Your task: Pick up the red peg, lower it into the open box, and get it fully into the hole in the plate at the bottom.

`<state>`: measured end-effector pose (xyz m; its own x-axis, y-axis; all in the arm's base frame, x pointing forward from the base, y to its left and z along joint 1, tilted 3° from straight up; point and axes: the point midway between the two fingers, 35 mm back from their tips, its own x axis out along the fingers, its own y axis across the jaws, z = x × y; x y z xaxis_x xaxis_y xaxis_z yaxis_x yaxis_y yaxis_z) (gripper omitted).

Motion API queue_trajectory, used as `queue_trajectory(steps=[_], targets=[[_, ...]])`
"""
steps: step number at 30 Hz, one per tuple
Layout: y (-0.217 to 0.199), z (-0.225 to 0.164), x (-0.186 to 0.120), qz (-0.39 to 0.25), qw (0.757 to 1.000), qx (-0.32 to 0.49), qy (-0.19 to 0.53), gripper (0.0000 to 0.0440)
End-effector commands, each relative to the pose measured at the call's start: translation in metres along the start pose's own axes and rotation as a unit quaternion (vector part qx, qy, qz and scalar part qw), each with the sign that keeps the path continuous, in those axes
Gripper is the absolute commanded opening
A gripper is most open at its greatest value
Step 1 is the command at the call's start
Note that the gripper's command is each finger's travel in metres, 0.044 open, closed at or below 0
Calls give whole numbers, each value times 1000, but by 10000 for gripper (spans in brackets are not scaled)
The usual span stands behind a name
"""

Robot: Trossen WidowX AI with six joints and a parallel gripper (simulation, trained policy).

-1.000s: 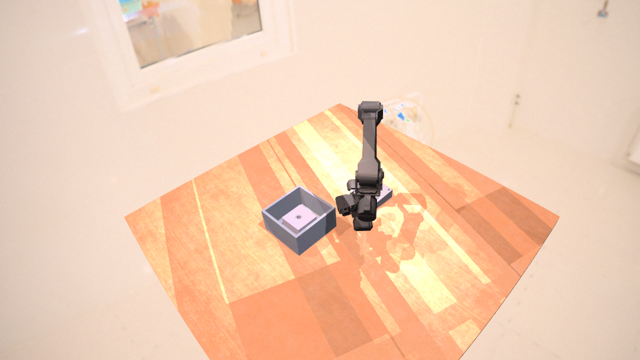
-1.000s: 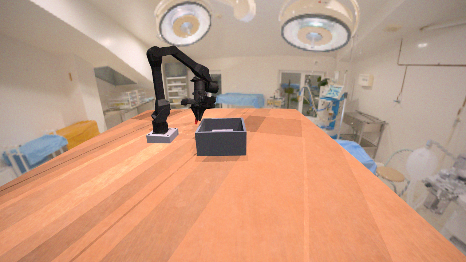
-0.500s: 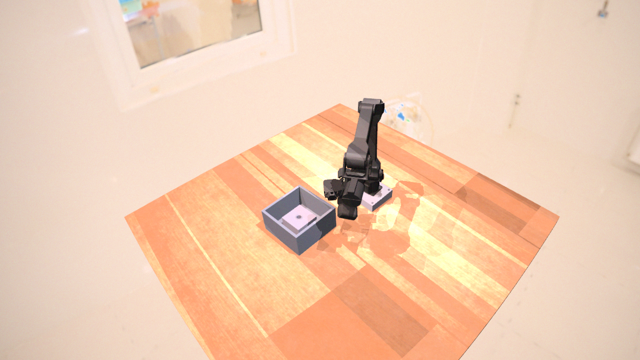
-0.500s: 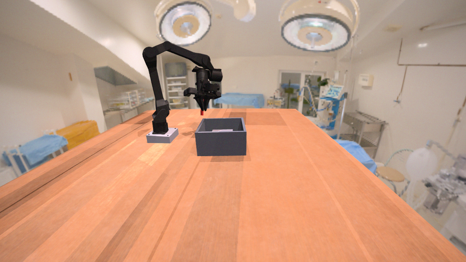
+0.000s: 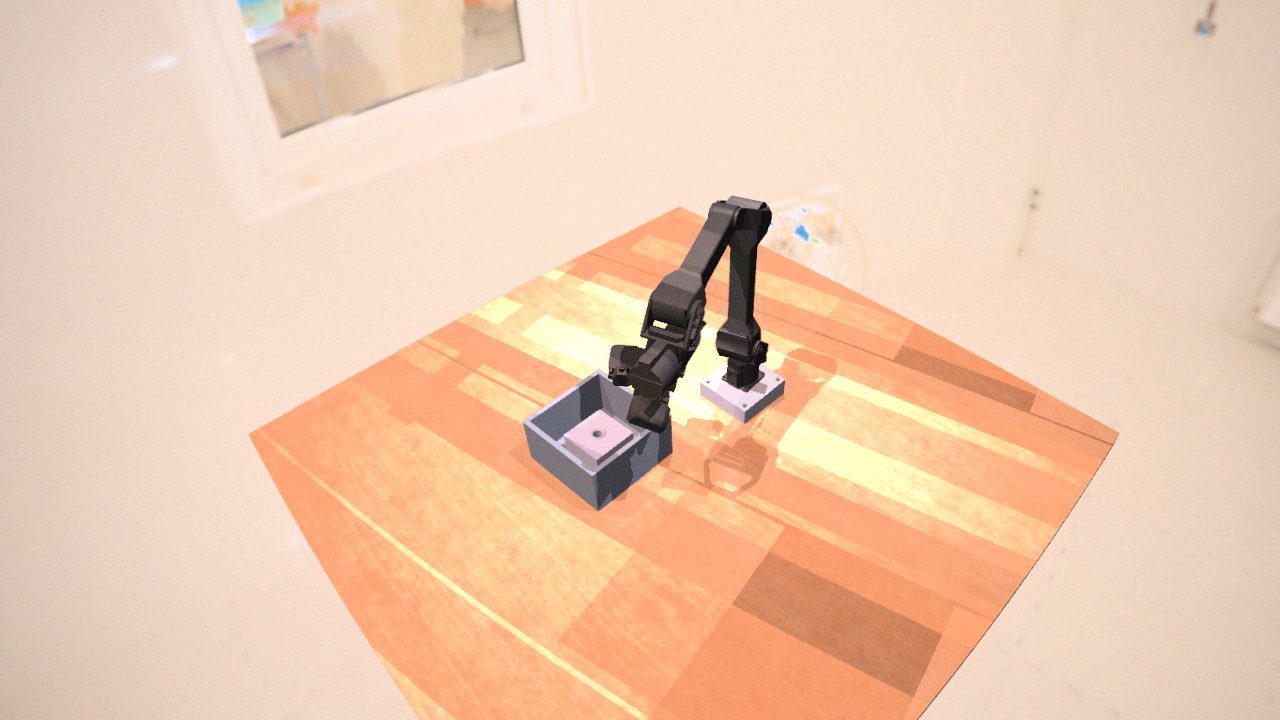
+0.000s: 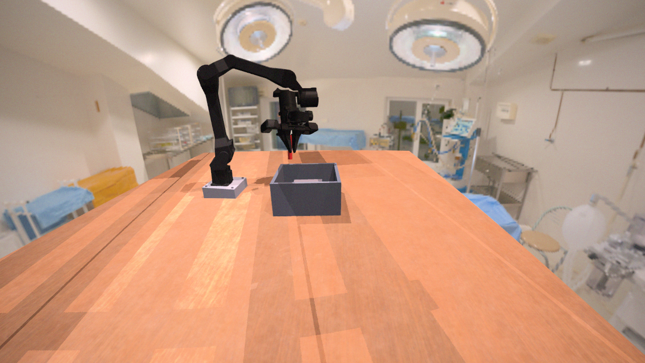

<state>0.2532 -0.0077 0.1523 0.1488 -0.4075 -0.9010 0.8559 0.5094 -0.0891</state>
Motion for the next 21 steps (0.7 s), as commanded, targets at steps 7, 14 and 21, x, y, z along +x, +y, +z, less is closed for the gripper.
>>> queue_trajectory(steps=[7, 14, 21], targets=[[5, 38, 25, -3, 1000, 23, -1, 0], [5, 61, 46, 0, 1000, 21, 7, 1], [7, 77, 67, 7, 1000, 3, 21, 1]])
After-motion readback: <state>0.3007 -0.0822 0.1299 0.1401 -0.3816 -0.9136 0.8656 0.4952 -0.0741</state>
